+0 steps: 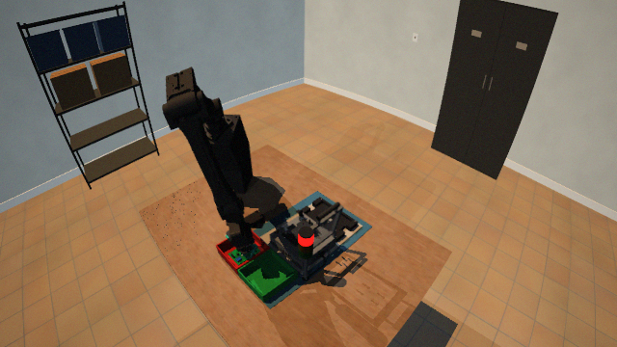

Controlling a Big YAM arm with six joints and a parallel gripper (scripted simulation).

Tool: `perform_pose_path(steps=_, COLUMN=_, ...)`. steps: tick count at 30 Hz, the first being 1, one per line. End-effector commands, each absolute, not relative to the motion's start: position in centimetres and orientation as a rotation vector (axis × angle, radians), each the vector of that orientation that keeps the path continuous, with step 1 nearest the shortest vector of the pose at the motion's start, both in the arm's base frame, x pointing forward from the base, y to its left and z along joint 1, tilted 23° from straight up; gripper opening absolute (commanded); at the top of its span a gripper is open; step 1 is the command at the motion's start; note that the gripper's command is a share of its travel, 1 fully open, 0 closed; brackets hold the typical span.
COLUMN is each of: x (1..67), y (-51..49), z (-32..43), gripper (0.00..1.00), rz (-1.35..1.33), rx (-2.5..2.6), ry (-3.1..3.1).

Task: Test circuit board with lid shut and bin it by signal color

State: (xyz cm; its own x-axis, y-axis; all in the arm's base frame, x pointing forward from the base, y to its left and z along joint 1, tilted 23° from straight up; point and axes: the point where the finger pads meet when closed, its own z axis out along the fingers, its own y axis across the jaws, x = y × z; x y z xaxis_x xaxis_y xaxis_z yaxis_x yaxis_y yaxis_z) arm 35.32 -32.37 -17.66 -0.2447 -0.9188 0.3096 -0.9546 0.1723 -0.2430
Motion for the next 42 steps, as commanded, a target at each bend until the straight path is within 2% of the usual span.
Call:
perform_pose_path(steps=1, x=35.04, y=-32.98, z=-17.67, gripper=0.92, rz=0.606, rx=1.865, ry=-2.338)
perform_pose_path(steps=42, x=35.15, y=-33.06, z=-17.03, gripper=0.92, rz=0.617, rx=1.862, ry=-2.339)
